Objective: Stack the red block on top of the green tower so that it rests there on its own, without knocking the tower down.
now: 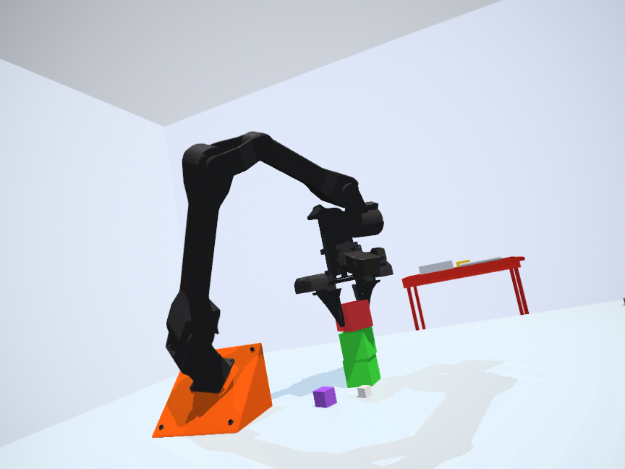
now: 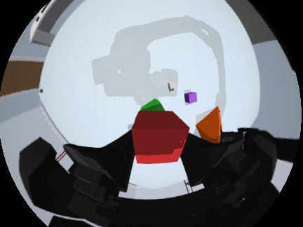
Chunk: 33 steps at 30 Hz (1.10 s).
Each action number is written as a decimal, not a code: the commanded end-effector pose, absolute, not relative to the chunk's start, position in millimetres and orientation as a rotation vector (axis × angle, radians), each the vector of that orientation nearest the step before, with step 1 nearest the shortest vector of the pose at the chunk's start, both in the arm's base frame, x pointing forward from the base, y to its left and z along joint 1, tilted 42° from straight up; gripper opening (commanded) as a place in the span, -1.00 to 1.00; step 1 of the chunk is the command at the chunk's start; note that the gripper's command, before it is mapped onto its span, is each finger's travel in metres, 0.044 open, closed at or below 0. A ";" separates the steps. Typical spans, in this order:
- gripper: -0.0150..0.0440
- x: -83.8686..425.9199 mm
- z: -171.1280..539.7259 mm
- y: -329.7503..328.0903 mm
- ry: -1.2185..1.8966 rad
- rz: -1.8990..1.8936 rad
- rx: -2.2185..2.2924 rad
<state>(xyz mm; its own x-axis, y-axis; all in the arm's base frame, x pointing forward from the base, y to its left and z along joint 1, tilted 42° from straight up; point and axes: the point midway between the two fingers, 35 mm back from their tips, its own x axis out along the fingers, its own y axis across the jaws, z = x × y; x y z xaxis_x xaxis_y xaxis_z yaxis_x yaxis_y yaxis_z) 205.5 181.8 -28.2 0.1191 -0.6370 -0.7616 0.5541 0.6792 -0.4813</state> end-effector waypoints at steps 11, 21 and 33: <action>-0.49 205.2 -29.7 179.4 1.160 -0.872 -0.095; -0.49 205.4 -30.6 178.6 1.160 -0.872 -0.095; -0.49 205.0 -26.1 182.9 1.160 -0.872 -0.095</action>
<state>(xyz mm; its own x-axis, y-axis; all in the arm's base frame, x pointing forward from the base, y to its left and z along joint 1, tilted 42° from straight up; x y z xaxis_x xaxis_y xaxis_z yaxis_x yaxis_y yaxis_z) 204.8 179.5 -29.7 0.1175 -0.6405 -0.7589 0.5516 0.6776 -0.4865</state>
